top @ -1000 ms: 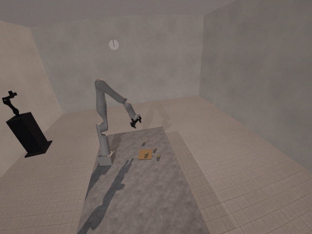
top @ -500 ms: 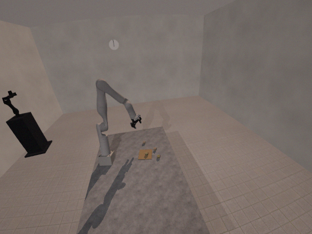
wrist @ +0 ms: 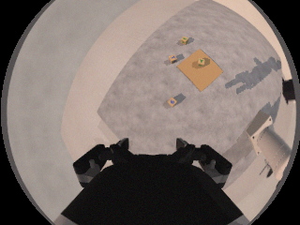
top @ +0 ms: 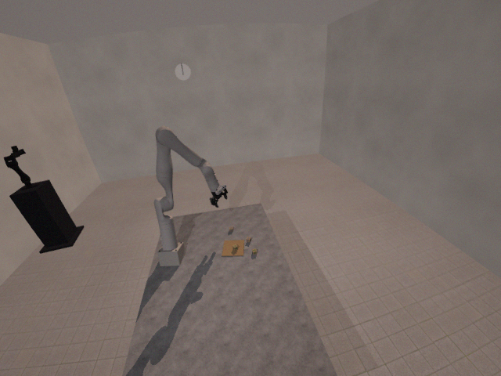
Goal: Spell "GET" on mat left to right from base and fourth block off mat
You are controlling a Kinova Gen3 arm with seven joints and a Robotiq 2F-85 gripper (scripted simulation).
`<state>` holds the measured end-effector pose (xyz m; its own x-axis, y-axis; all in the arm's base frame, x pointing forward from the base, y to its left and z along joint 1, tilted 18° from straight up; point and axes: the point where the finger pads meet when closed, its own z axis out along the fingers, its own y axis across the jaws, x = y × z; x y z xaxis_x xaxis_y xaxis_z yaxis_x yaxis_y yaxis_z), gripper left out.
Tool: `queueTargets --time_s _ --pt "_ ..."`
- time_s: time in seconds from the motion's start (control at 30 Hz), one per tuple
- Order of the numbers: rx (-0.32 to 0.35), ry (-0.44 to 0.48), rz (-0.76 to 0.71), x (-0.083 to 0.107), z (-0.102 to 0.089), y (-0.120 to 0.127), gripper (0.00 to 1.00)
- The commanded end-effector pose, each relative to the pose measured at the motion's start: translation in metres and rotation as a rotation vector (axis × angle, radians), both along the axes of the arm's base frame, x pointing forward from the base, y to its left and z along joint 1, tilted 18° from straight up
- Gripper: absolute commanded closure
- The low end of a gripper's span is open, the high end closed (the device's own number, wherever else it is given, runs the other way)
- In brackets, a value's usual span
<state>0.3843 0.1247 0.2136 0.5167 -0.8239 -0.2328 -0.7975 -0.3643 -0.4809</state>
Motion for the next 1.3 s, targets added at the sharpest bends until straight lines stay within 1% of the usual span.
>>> queueTargets --time_s 0.0,0.3,0.33,0.67,0.7,1.03,1.07,1.27 --pt "-0.002 0.009 0.007 0.001 -0.004 0.002 0.0" --pt "-0.002 0.009 0.007 0.001 -0.004 0.002 0.0" --pt "-0.008 0.022 0.013 0.002 -0.009 0.001 0.0" --pt "-0.008 0.022 0.013 0.002 -0.009 0.001 0.0" --pt "-0.015 0.034 0.019 0.002 -0.014 0.001 0.0" --pt "-0.015 0.034 0.019 0.002 -0.014 0.001 0.0" --pt "-0.023 0.045 0.025 0.003 -0.019 0.0 0.0" --pt "-0.023 0.045 0.025 0.003 -0.019 0.0 0.0"
